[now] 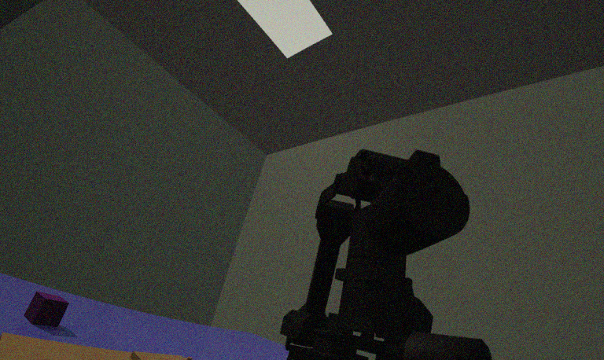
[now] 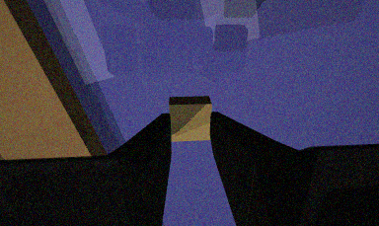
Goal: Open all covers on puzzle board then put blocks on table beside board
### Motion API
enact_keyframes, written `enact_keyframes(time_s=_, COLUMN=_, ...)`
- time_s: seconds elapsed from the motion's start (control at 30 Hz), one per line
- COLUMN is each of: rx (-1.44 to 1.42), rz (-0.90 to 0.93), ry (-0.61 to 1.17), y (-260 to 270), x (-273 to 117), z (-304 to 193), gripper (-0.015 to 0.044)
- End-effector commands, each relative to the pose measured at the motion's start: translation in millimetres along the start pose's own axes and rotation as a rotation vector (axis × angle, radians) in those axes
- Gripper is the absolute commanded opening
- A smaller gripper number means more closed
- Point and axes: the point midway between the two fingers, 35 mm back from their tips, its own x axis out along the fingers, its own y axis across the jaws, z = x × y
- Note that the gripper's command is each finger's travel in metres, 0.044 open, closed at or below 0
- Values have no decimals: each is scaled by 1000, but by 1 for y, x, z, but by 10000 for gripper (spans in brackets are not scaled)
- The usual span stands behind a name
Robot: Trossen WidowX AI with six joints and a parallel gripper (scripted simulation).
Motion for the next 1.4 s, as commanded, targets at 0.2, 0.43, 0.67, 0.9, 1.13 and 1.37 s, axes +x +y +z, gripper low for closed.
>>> enact_keyframes(time_s=0.2, rx=3, rz=6, ry=3, y=1, x=18, z=0, gripper=80)
enact_keyframes(time_s=0.43, rx=3, rz=7, ry=3, y=2, x=29, z=0, gripper=80)
enact_keyframes(time_s=0.67, rx=3, rz=7, ry=3, y=3, x=41, z=0, gripper=80)
enact_keyframes(time_s=0.9, rx=3, rz=7, ry=3, y=4, x=52, z=1, gripper=80)
enact_keyframes(time_s=1.13, rx=3, rz=7, ry=3, y=6, x=62, z=2, gripper=80)
enact_keyframes(time_s=1.37, rx=5, rz=2, ry=-1, y=4, x=59, z=2, gripper=211)
